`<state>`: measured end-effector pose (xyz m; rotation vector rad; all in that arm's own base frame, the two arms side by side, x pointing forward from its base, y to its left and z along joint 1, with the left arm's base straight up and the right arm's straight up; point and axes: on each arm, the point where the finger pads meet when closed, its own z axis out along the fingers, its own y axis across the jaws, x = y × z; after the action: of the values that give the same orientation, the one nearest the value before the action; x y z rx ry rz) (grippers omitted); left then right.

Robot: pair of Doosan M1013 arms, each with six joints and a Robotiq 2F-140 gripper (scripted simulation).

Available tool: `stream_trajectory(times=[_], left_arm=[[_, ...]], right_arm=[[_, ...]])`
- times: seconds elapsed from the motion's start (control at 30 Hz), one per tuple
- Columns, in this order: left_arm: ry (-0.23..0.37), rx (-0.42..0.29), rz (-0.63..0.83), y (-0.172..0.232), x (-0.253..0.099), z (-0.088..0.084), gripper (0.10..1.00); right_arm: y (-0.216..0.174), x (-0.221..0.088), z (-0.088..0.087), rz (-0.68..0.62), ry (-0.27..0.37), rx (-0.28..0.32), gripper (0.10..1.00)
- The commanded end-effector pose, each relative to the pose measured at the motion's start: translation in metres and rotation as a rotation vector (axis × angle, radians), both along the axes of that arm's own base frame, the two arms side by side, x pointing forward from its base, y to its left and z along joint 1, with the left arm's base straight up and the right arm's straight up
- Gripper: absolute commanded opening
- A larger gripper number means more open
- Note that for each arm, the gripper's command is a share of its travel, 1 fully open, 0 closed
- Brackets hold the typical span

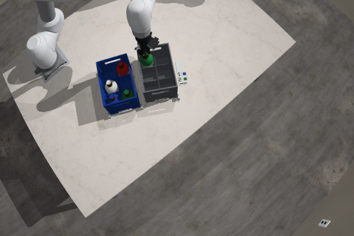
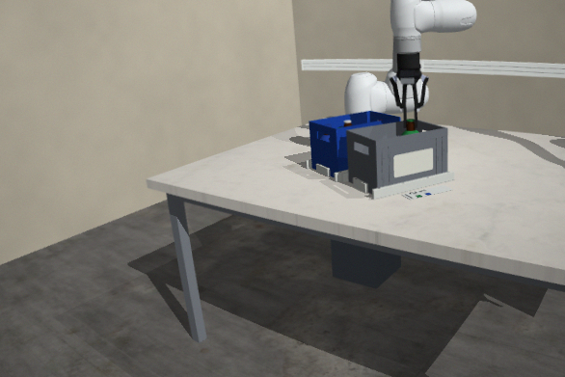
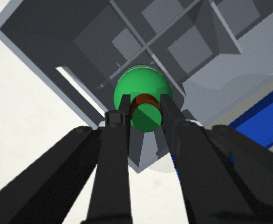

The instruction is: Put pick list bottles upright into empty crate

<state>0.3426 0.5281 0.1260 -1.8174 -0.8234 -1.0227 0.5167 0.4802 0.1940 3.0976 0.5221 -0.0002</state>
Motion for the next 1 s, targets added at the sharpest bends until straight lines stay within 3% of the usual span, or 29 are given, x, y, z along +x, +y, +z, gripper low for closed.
stream_trajectory(times=[0.0, 0.97], left_arm=[[-0.001, 0.001, 0.000, 0.000, 0.000, 0.001, 1.000], [-0.001, 0.001, 0.000, 0.000, 0.000, 0.001, 1.000]], right_arm=[[0.000, 0.000, 0.000, 0.000, -0.001, 0.001, 0.099], [0.000, 0.000, -0.013, 0.000, -0.001, 0.001, 0.099]])
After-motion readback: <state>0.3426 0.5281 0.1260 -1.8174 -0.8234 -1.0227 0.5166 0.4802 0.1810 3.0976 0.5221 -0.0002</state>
